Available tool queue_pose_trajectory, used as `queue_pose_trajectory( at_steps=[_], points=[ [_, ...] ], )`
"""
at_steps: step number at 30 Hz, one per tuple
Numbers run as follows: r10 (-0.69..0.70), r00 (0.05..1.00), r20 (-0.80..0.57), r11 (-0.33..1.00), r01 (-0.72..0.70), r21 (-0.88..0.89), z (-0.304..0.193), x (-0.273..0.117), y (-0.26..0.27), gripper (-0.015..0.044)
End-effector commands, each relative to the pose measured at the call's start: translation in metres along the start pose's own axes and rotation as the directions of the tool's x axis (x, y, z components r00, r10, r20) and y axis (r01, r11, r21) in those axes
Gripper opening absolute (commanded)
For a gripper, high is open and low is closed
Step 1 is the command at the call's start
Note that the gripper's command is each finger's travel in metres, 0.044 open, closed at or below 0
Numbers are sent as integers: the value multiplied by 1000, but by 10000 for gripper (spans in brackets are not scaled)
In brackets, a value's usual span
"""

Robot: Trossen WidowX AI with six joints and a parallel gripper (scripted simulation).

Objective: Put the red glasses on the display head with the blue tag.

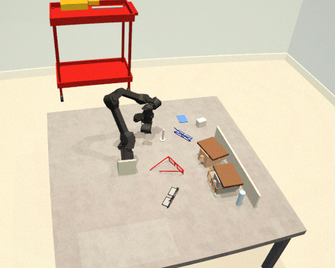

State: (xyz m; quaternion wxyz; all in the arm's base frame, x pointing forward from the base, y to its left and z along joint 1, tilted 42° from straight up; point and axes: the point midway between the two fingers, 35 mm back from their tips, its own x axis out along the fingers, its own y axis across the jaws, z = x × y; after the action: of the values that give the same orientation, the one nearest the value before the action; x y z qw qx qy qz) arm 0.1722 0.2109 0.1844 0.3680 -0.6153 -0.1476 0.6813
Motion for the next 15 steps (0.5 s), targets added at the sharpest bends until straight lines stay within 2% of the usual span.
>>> queue_pose_trajectory(
  at_steps=[1,15],
  points=[
    [8,1000,3,1000,-8,9,0,9,3,0],
    [6,1000,4,1000,-6,9,2,19,3,0]
  ],
)
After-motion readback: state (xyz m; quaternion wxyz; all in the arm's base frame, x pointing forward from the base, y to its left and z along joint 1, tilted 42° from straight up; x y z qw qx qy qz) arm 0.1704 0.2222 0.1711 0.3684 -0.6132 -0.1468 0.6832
